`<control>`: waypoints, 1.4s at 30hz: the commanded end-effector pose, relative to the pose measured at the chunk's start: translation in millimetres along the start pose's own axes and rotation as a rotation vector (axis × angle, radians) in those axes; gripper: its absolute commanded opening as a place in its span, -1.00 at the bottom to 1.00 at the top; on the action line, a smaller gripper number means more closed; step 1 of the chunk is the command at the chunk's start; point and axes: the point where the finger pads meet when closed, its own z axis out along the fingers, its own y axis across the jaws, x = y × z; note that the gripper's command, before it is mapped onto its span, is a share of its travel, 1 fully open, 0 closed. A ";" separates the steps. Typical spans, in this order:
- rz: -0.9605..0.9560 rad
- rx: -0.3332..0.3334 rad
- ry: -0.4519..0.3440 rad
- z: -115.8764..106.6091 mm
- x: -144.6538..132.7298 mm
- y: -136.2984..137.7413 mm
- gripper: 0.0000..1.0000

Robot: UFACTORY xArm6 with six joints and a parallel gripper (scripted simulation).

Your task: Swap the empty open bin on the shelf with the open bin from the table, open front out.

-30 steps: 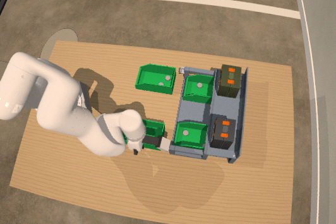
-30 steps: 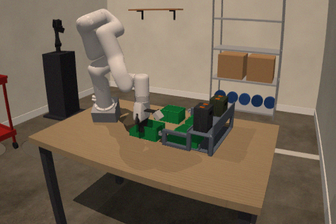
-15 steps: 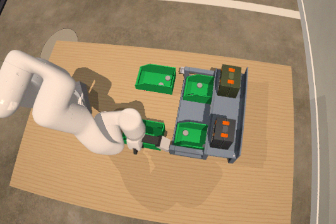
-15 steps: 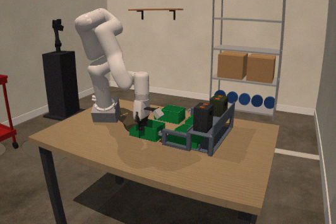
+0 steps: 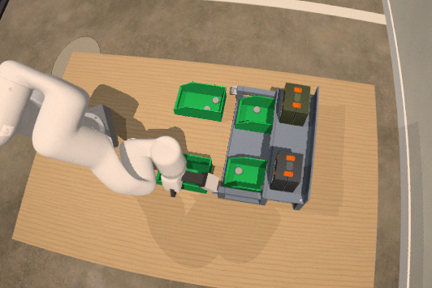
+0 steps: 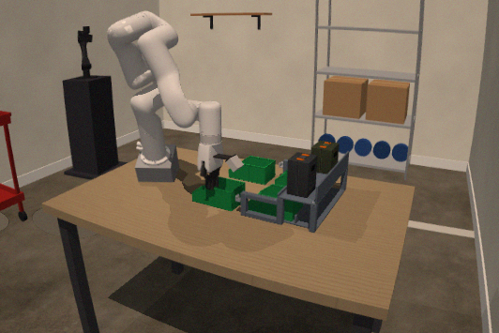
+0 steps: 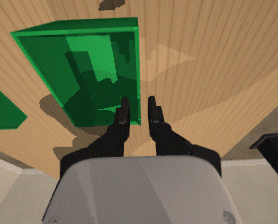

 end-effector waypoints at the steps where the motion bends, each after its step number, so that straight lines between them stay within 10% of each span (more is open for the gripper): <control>1: 0.000 0.000 0.002 -10.1 1.1 0.4 -0.49; 42: 0.000 0.000 0.002 -65.2 1.0 0.4 -0.49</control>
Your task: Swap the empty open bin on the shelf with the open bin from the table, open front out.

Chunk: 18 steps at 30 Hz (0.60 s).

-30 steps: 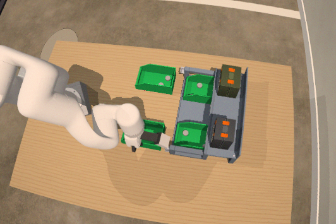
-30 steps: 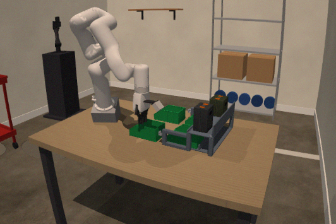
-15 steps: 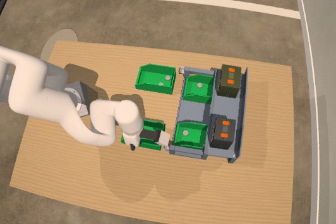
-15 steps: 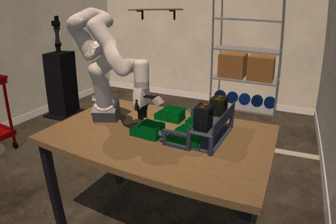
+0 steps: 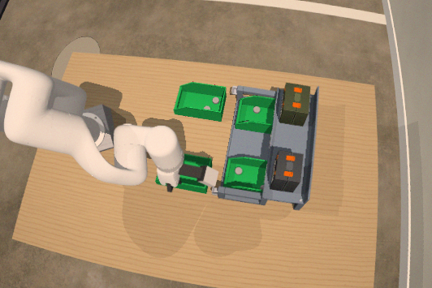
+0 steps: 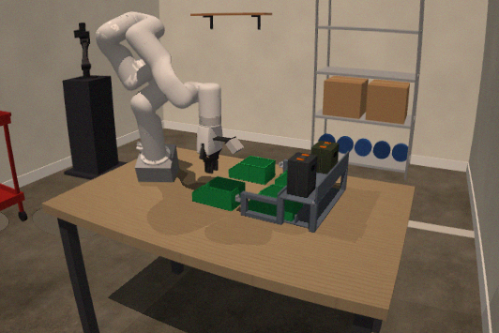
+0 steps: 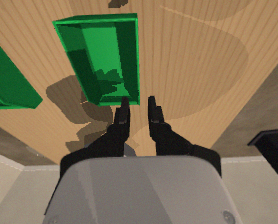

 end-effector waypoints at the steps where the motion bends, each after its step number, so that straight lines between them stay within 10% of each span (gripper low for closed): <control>1: 0.001 0.000 0.003 -3.8 1.2 0.3 -0.49; 18: 0.001 0.000 0.003 -6.7 1.2 0.3 -0.49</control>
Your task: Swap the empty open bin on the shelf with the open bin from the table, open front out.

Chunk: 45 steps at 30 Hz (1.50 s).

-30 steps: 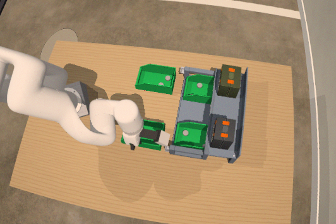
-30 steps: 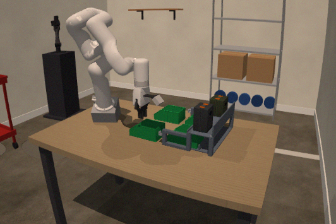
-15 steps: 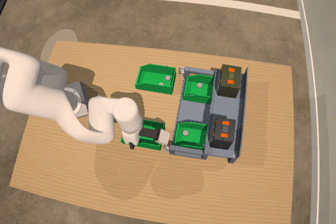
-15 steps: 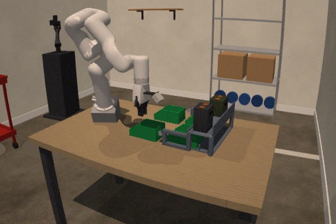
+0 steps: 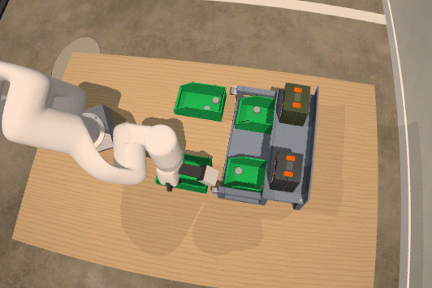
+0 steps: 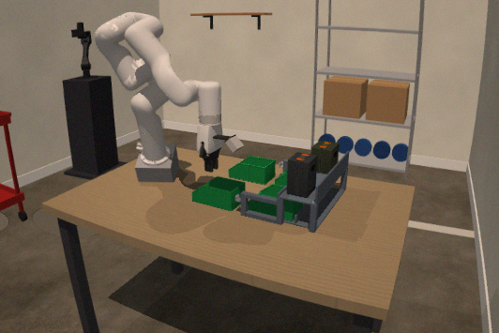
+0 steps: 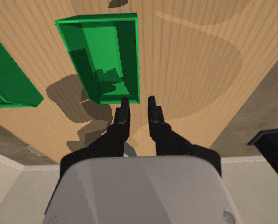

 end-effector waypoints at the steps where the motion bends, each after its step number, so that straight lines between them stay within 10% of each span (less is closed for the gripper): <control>1: 0.001 0.000 0.003 -1.1 1.3 0.2 -1.00; 30: -0.099 0.004 0.003 -2.0 6.4 -8.6 -1.00; 45: -0.887 0.020 0.018 -10.9 45.2 -124.5 -1.00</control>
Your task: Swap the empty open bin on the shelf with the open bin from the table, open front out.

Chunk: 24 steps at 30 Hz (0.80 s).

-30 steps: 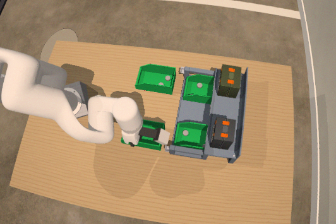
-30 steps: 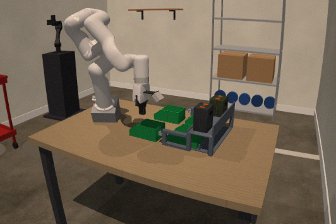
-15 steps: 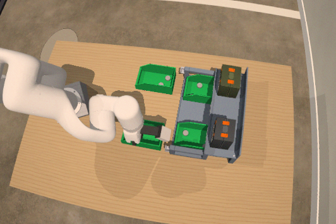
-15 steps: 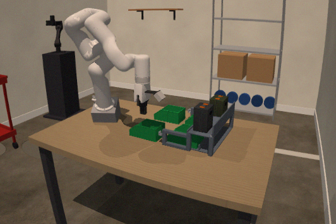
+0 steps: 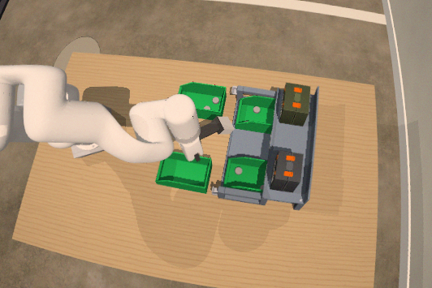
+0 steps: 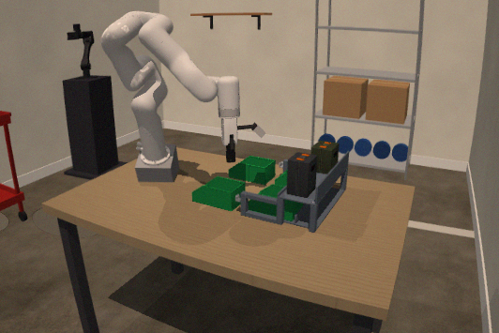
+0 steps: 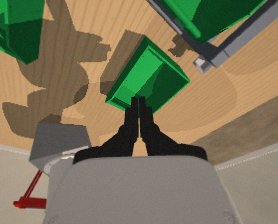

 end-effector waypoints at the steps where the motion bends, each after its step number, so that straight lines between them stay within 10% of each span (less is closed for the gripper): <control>1: -0.226 0.015 -0.001 -0.7 38.3 -25.6 -1.00; 24: -1.392 -0.005 0.027 -1.0 134.3 -183.1 -1.00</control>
